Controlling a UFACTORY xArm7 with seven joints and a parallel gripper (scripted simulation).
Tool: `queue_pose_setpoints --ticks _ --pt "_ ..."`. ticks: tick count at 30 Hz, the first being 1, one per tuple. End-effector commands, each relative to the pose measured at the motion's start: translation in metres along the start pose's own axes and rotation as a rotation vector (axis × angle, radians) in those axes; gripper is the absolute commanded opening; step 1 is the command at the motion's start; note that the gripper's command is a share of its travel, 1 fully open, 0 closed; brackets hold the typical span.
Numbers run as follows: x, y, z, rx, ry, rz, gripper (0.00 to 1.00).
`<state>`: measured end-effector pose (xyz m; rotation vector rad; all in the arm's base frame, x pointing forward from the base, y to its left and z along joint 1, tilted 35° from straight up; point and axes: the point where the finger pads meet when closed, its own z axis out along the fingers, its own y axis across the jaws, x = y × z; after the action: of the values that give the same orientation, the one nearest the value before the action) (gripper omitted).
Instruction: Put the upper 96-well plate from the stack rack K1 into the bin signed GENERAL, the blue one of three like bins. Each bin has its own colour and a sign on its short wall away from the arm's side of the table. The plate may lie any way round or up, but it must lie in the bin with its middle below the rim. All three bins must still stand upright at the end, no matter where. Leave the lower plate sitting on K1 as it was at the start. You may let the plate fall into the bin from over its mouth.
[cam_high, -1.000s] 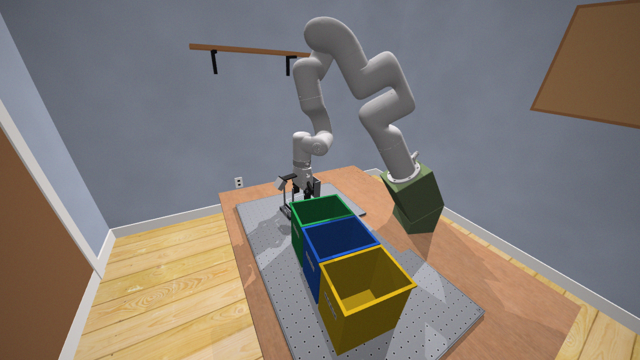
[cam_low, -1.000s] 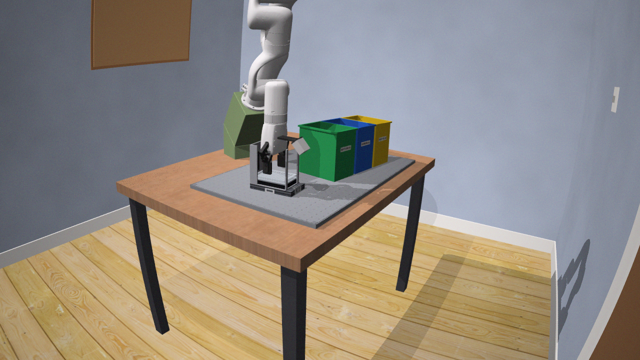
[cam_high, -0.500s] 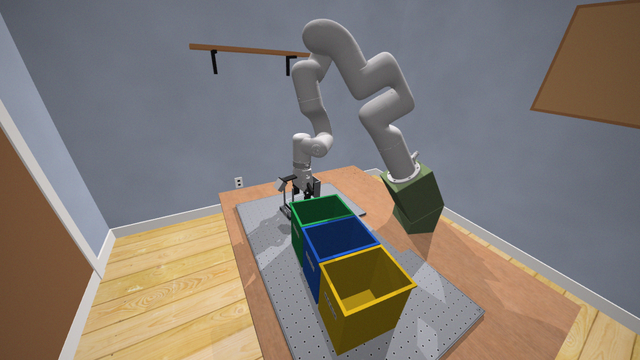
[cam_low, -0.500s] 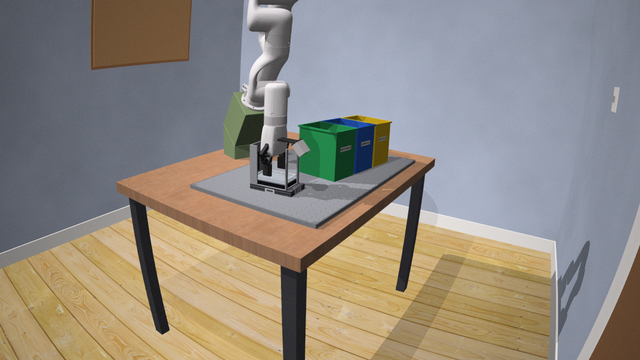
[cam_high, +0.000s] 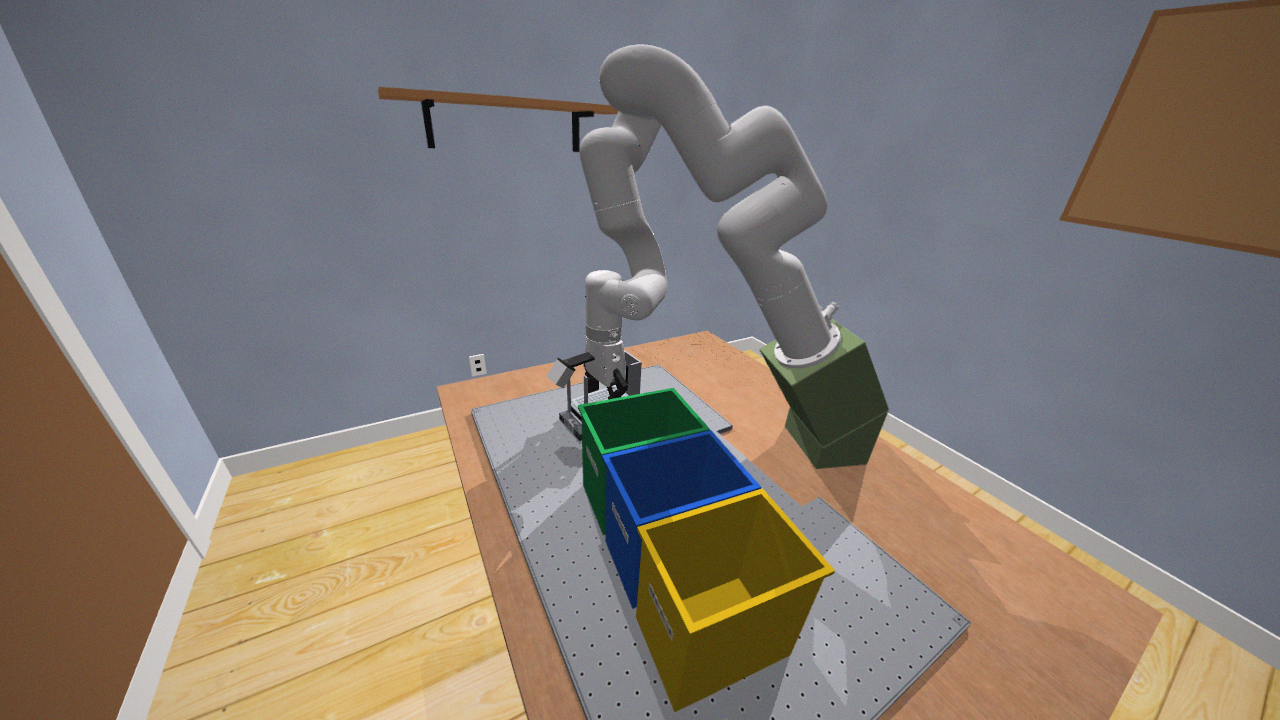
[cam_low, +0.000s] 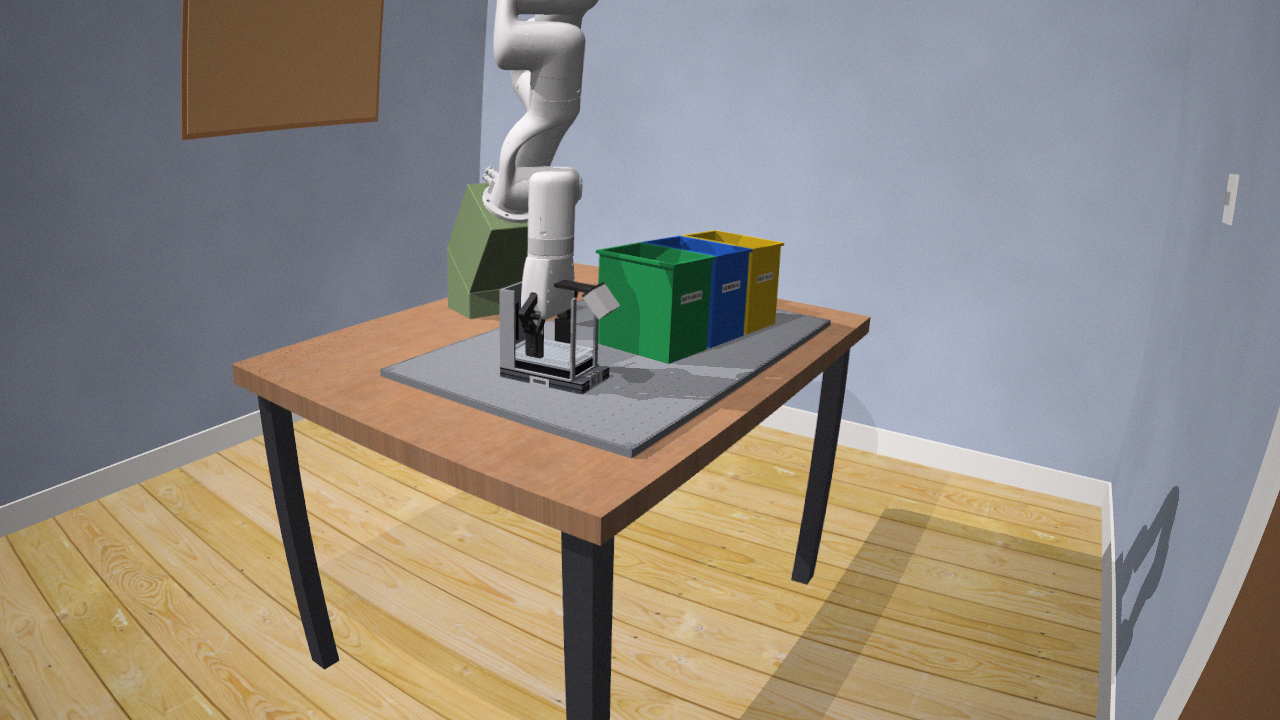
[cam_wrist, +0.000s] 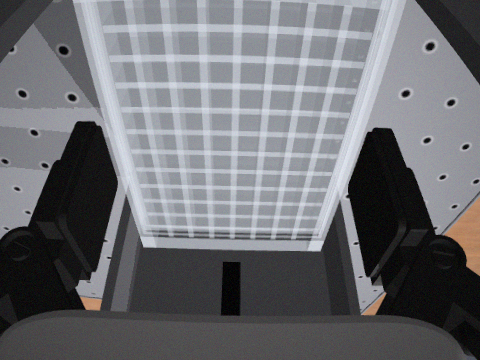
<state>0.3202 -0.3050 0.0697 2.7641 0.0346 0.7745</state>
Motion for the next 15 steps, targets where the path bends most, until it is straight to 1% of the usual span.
queue_pose_setpoints --ticks 1,15 --pt "0.0002 0.0006 0.0038 -0.005 0.000 0.000 1.00" --pt "0.0002 0.0006 0.0051 -0.005 0.000 0.000 1.00"
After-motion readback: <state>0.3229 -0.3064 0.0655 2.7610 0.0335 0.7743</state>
